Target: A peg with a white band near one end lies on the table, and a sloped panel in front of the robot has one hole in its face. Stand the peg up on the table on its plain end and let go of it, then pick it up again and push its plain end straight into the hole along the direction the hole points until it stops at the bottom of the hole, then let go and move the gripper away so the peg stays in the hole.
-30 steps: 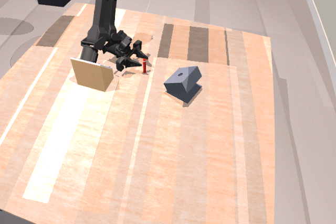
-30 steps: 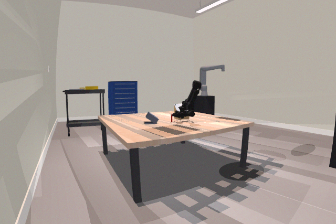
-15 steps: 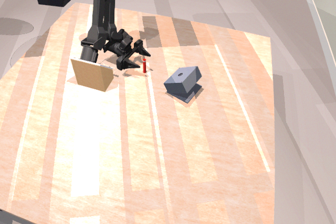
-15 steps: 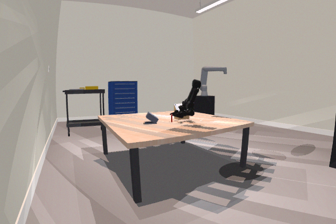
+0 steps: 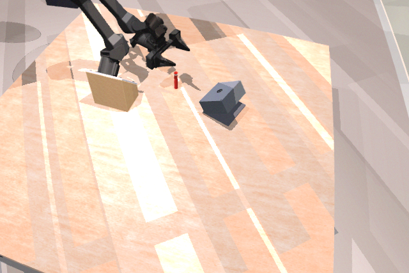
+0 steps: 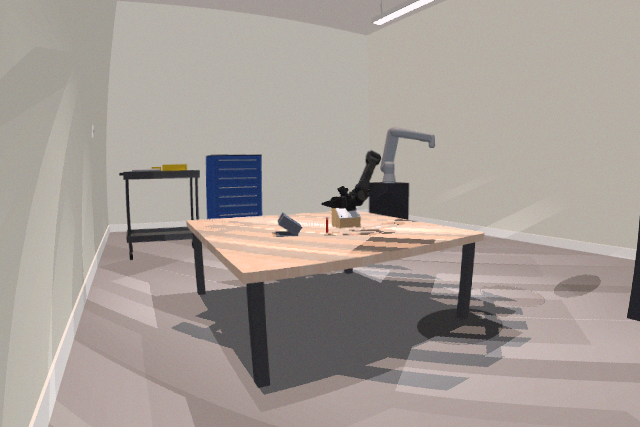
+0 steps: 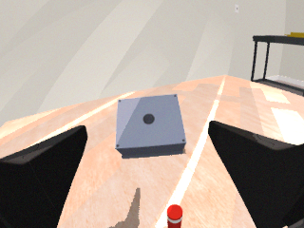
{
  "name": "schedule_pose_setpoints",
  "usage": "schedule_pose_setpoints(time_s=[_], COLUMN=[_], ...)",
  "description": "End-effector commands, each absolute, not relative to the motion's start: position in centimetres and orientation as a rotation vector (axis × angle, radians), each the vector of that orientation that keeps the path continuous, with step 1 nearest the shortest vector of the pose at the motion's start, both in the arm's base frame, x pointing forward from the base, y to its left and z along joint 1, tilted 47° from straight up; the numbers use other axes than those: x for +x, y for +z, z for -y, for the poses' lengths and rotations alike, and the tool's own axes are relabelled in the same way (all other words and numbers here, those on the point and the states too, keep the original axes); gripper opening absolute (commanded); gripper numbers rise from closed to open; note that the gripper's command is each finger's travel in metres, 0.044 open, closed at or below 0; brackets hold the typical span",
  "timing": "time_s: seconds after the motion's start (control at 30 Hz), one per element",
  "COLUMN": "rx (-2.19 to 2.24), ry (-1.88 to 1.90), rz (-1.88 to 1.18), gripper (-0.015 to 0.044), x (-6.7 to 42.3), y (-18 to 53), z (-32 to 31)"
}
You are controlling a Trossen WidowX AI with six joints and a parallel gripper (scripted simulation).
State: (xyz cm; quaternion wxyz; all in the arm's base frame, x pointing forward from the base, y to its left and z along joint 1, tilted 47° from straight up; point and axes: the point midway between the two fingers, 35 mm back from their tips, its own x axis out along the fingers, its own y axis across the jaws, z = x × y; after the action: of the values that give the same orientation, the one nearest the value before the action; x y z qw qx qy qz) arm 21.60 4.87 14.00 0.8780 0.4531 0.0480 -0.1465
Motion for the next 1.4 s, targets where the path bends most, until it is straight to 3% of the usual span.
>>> schedule_pose_setpoints(time_s=[0.0, 0.43, 1.37], rx=[0.961, 0.951, 0.473], ry=[-0.302, -0.29, -0.2], rz=[-0.079, -0.025, -0.775], gripper=[0.044, 0.044, 0.044], x=[21.2, 18.6, 20.2], y=[15.7, 18.1, 13.4], z=[-3.2, 0.8, -1.9])
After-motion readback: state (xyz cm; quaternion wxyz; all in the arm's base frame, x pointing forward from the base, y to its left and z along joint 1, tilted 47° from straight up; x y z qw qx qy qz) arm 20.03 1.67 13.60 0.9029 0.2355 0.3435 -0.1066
